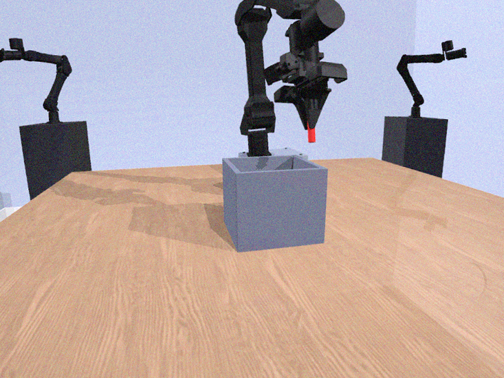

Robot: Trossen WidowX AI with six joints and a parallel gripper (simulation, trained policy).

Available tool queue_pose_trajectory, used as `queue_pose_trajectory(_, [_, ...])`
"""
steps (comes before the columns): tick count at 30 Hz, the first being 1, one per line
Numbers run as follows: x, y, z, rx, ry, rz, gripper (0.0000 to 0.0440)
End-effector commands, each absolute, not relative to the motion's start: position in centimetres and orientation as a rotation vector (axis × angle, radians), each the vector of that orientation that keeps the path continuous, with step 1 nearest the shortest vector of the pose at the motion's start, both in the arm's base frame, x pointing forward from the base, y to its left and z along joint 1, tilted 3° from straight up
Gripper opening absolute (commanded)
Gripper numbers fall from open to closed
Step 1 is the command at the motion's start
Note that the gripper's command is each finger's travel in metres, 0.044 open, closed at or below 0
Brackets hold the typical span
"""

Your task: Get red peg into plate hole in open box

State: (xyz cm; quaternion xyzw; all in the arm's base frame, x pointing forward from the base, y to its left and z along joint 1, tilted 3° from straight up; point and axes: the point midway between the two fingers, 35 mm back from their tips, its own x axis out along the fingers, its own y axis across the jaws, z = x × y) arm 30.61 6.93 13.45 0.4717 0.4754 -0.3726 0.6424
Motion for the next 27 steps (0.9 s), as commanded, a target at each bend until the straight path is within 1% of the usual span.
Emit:
queue_pose_trajectory(1, [30.9, 5.7, 13.1, 1.061, 1.091, -0.877, 0.0000])
queue_pose_trajectory(18, [32.2, 1.5, 11.3, 1.030, 1.155, -0.953, 0.0000])
queue_pose_trajectory(27, [32.7, -0.2, 9.2, 1.022, 1.192, -0.982, 0.0000])
